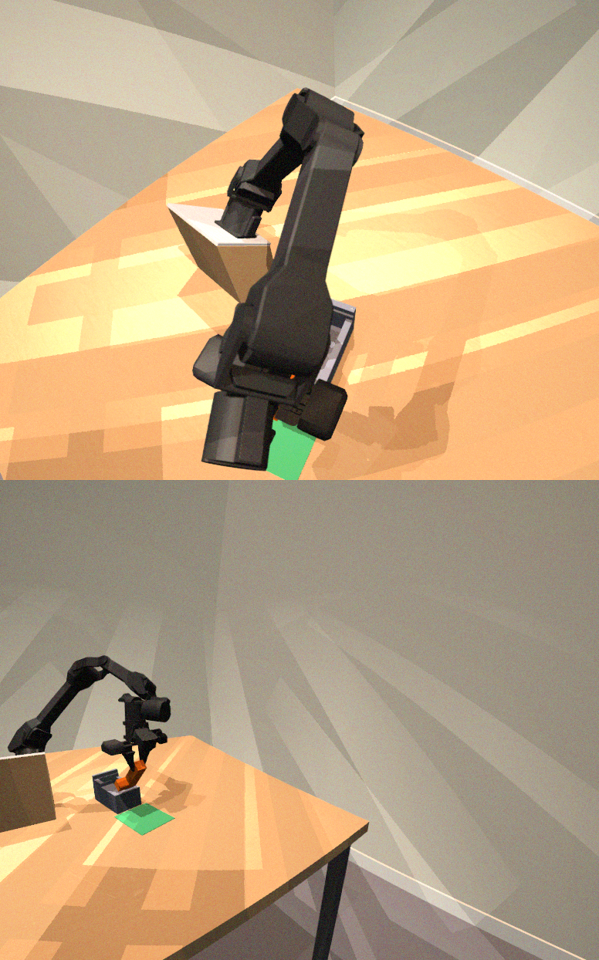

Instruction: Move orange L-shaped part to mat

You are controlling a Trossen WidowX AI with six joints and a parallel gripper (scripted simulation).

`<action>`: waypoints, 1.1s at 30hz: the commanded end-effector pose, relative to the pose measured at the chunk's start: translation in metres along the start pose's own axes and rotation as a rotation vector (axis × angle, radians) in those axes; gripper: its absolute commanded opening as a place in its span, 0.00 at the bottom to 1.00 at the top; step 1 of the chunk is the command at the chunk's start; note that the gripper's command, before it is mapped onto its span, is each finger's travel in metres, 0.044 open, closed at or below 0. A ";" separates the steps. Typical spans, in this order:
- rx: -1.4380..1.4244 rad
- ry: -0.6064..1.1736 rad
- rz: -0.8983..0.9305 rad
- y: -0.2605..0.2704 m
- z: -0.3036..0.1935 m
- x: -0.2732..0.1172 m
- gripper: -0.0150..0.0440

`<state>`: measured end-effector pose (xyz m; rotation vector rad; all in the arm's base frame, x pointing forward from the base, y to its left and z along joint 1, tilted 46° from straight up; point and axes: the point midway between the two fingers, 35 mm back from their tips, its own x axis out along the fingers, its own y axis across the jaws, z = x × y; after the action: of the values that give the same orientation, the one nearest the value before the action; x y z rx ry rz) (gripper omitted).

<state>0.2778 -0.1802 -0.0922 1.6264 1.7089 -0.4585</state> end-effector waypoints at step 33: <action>-0.008 -0.010 0.003 -0.003 0.037 0.027 0.25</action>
<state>0.2866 -0.1921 -0.1338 1.6073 1.6954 -0.4548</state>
